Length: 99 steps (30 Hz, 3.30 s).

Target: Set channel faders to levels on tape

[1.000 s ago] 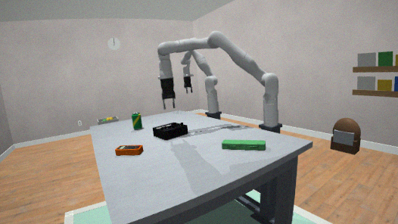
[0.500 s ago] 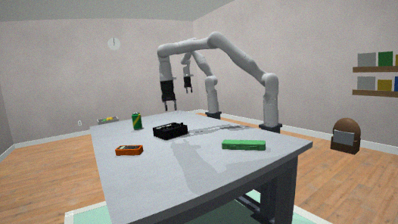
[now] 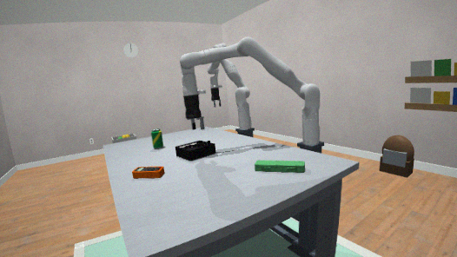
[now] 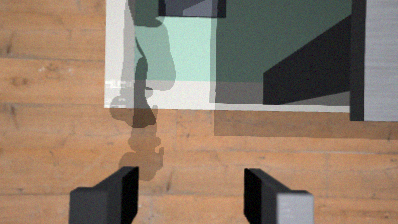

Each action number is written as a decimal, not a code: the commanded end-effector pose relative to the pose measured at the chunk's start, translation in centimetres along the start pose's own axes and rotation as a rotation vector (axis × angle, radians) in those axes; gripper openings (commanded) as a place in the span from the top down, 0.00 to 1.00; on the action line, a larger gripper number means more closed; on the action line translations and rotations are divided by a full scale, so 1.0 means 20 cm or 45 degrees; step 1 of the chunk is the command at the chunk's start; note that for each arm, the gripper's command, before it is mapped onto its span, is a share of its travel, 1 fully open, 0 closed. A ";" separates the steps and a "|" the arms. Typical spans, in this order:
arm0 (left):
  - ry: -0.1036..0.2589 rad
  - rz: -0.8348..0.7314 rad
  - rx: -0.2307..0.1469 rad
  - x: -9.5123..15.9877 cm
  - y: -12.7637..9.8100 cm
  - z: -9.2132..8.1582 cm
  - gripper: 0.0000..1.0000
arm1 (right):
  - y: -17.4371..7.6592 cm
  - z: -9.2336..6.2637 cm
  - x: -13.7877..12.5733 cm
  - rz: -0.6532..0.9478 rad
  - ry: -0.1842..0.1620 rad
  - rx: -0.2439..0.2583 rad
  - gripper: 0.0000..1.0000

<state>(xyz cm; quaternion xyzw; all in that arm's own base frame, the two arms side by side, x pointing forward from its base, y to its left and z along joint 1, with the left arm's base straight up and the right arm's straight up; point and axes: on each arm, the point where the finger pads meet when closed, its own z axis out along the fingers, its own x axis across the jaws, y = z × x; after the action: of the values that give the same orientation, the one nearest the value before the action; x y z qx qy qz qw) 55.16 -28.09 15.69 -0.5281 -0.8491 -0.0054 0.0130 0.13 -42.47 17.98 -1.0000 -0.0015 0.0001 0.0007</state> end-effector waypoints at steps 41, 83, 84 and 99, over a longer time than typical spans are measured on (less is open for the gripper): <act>-0.013 1.761 -0.013 0.08 0.14 0.16 0.00 | 0.00 0.00 0.00 0.000 0.000 -0.002 0.00; -0.019 2.395 -0.038 0.05 0.22 0.21 0.00 | 0.00 0.00 0.00 0.000 0.000 -0.002 0.00; -0.019 2.396 -0.038 0.05 0.22 0.21 0.00 | 0.00 0.00 0.00 0.000 0.000 -0.002 0.00; -0.019 2.396 -0.038 0.05 0.22 0.21 1.00 | 0.00 0.00 0.00 0.000 0.000 -0.002 0.00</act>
<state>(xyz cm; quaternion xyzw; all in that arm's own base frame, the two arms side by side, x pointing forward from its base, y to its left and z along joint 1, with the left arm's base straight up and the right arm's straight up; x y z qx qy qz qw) 58.49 -25.07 11.46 -0.9973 -0.0731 0.0009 0.0005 0.13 -42.47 17.98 -1.0000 -0.0015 0.0001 0.0007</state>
